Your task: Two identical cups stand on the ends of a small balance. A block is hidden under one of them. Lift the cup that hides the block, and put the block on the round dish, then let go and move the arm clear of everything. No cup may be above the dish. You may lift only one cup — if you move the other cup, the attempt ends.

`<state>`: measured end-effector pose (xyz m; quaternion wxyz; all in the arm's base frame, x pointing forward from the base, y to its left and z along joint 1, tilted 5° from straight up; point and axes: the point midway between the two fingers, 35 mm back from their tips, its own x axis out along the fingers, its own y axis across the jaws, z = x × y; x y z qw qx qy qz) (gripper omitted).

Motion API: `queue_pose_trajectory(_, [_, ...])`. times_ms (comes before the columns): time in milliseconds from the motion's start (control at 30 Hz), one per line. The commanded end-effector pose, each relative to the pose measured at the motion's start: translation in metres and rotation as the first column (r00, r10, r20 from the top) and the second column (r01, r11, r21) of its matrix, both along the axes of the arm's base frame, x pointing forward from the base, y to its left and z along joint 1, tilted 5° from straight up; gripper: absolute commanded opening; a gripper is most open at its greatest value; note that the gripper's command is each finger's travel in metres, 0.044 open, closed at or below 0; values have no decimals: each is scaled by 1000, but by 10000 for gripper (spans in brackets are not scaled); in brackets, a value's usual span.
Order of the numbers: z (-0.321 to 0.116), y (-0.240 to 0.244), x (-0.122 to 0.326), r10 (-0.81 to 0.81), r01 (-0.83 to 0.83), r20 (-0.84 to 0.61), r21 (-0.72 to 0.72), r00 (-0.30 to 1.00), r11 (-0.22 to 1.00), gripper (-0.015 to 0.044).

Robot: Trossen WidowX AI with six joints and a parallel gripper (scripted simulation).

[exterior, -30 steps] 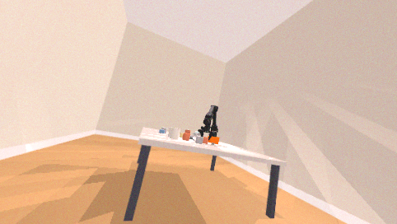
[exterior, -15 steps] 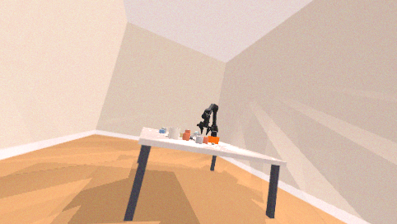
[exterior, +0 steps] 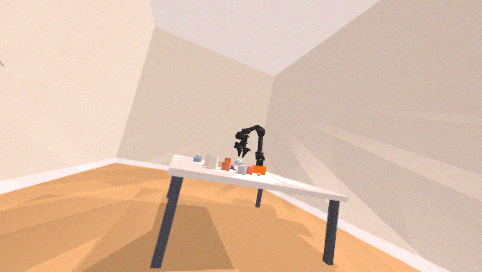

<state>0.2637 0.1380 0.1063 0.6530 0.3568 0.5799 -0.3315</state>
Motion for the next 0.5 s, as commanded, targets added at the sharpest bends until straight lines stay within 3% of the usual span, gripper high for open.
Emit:
queue_pose_trajectory(0, [6,-9,1,57,-57,-2,-2,998,998,260])
queue_pose_trajectory(467, [-11,-9,3,57,-57,-2,-2,998,998,260])
